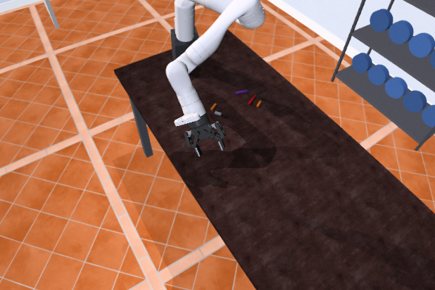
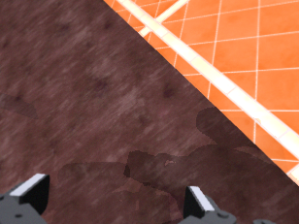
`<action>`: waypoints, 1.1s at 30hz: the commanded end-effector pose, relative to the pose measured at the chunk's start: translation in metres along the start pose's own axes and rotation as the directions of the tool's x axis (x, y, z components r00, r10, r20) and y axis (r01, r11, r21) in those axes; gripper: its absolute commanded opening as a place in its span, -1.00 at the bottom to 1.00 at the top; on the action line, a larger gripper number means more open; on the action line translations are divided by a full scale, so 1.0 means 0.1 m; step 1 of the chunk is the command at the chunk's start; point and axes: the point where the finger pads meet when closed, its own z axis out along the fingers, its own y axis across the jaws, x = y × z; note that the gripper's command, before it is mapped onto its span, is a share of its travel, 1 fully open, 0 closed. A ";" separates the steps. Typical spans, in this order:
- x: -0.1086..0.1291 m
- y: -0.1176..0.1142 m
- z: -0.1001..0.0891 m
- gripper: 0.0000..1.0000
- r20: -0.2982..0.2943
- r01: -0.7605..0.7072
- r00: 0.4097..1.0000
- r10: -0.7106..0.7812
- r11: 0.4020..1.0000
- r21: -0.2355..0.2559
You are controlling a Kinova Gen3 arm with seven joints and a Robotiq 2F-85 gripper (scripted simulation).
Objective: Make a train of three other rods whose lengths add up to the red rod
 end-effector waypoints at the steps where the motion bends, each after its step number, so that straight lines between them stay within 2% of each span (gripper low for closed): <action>1: -0.29 0.11 -0.12 1.00 0.059 0.137 0.989 -0.135 0.990 -0.037; 4: -0.49 0.23 -0.26 1.00 0.120 0.265 0.959 -0.257 0.962 -0.061; 8: -0.75 0.38 -0.48 1.00 0.207 0.425 0.891 -0.404 0.902 -0.070; 10: -0.75 0.38 -0.48 1.00 0.207 0.425 0.891 -0.404 0.902 -0.070; 11: -0.79 0.40 -0.53 1.00 0.221 0.461 0.872 -0.437 0.885 -0.070; 17: -1.17 0.58 -0.90 1.00 0.352 0.654 0.714 -0.605 0.756 -0.029; 24: -1.55 0.71 -1.34 1.00 0.459 0.802 0.504 -0.731 0.594 0.065; 33: -1.52 0.70 -1.32 1.00 0.450 0.795 0.521 -0.725 0.604 0.052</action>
